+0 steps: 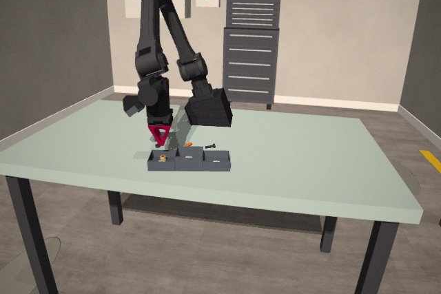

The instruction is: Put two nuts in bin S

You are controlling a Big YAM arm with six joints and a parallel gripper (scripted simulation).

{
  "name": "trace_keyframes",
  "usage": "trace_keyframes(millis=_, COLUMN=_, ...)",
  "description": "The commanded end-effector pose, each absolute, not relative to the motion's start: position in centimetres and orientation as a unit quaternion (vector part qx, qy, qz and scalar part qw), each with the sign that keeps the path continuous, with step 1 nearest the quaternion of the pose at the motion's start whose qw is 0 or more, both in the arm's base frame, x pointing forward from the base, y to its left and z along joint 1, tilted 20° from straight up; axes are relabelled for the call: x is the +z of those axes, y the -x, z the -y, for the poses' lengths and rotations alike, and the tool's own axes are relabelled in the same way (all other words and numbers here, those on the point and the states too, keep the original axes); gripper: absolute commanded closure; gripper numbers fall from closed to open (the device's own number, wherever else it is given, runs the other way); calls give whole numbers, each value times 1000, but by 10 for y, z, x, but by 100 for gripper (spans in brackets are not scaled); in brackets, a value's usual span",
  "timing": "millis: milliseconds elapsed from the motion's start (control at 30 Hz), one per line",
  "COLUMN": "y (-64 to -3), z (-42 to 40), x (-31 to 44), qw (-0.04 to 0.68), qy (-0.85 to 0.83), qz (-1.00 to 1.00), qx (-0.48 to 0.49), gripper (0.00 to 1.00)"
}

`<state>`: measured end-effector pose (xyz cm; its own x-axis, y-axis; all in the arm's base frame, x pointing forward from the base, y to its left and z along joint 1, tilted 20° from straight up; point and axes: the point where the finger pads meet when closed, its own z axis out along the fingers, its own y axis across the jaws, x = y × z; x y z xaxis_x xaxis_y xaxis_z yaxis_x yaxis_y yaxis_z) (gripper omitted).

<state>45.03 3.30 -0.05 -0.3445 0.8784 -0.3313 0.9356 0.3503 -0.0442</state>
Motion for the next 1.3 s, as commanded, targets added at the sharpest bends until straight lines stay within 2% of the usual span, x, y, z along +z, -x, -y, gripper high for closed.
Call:
trace_keyframes(millis=0, y=-459, z=-47, x=2, qw=138, qy=-555, qz=-814, qx=-105, gripper=70)
trace_keyframes(millis=400, y=-458, z=-48, x=0, qw=137, qy=-555, qz=-814, qx=-106, gripper=70)
trace_keyframes(millis=433, y=-468, z=-52, x=27, qw=150, qy=-557, qz=-811, qx=-92, gripper=0)
trace_keyframes(millis=1267, y=-462, z=-81, x=113, qw=153, qy=-559, qz=-811, qx=-85, gripper=0)
